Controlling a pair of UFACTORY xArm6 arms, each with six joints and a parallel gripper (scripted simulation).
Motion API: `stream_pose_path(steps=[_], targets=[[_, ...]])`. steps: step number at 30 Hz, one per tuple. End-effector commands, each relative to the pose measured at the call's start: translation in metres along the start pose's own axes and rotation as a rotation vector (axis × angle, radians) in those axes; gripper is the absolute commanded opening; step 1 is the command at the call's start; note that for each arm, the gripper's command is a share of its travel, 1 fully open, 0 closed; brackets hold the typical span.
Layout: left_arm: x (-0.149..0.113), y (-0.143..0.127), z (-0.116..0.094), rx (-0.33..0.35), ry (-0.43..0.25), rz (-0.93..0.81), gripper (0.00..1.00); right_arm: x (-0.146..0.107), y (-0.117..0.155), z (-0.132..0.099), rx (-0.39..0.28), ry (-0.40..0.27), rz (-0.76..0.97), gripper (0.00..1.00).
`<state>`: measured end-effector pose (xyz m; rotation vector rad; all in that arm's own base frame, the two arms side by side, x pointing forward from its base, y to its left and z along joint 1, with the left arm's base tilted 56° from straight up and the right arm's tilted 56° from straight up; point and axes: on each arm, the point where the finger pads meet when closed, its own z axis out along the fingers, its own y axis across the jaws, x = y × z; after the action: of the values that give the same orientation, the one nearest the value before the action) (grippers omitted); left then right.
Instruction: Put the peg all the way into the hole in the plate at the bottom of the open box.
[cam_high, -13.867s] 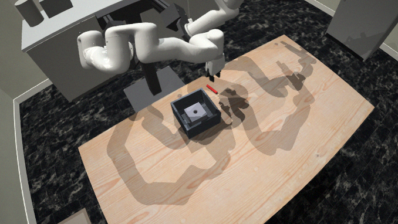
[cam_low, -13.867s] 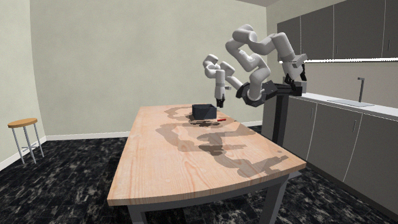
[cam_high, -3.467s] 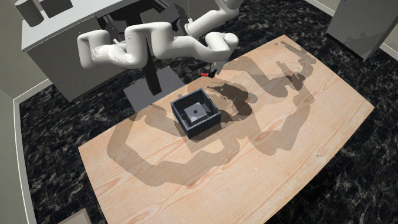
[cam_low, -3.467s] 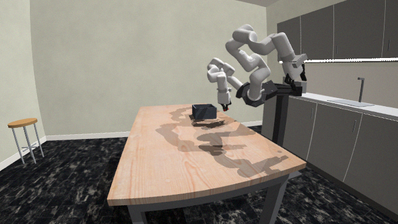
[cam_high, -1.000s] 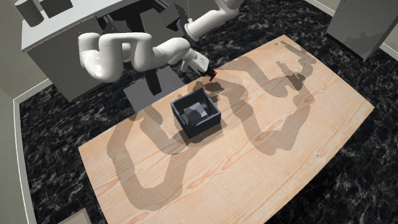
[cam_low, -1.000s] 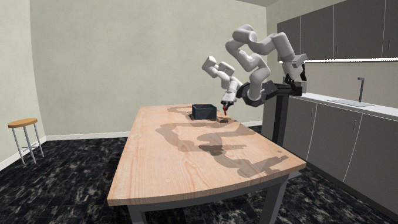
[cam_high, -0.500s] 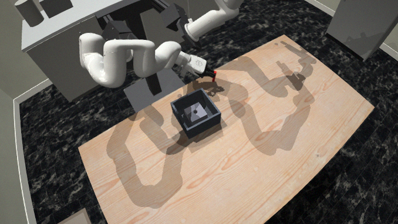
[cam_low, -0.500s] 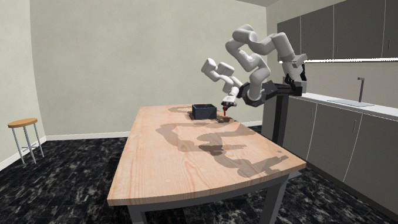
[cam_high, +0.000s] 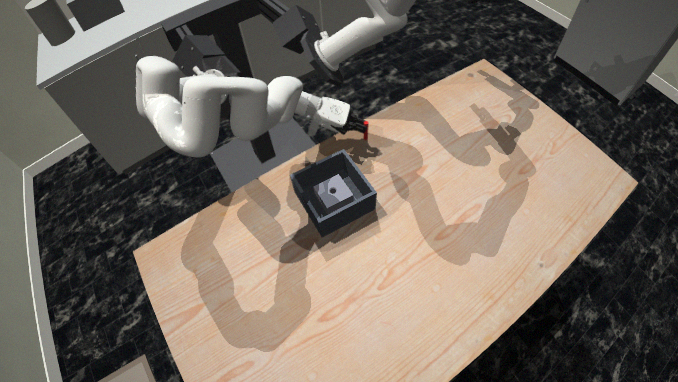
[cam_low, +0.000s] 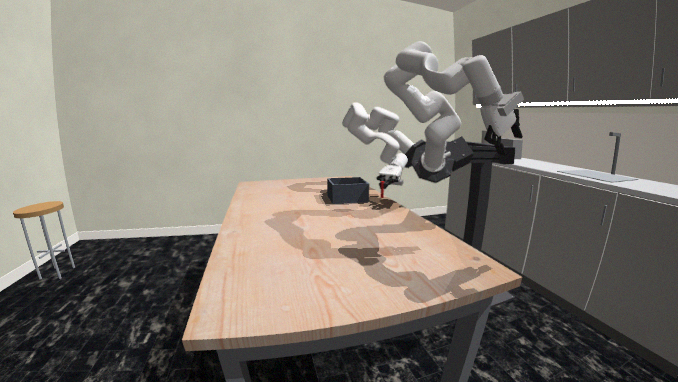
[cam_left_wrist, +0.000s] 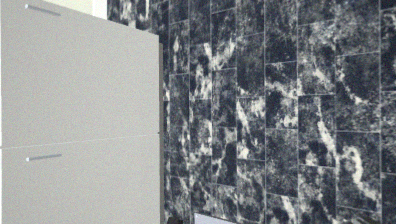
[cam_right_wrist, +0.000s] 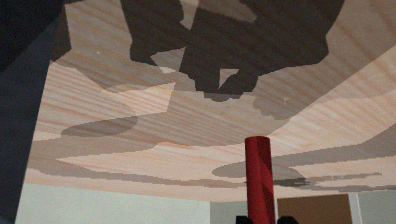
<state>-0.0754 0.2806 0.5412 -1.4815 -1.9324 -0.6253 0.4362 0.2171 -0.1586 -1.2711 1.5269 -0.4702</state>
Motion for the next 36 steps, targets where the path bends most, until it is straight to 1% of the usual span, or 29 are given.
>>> stream_pose_path(steps=[1,15,28,36], targets=[[0.001,0.000,-0.002,0.000,0.004,0.000,1.00,-0.001,0.000,0.000,0.000,-0.015,0.000,0.00],[0.001,0.000,-0.002,0.000,0.004,0.000,1.00,0.001,0.000,0.001,0.000,-0.017,0.001,0.00],[0.001,0.000,-0.002,0.000,0.004,0.000,1.00,0.025,0.000,0.010,0.000,-0.017,0.000,0.00],[0.001,0.000,-0.002,0.000,0.004,0.000,1.00,0.033,0.000,0.013,0.000,-0.017,0.000,0.00]])
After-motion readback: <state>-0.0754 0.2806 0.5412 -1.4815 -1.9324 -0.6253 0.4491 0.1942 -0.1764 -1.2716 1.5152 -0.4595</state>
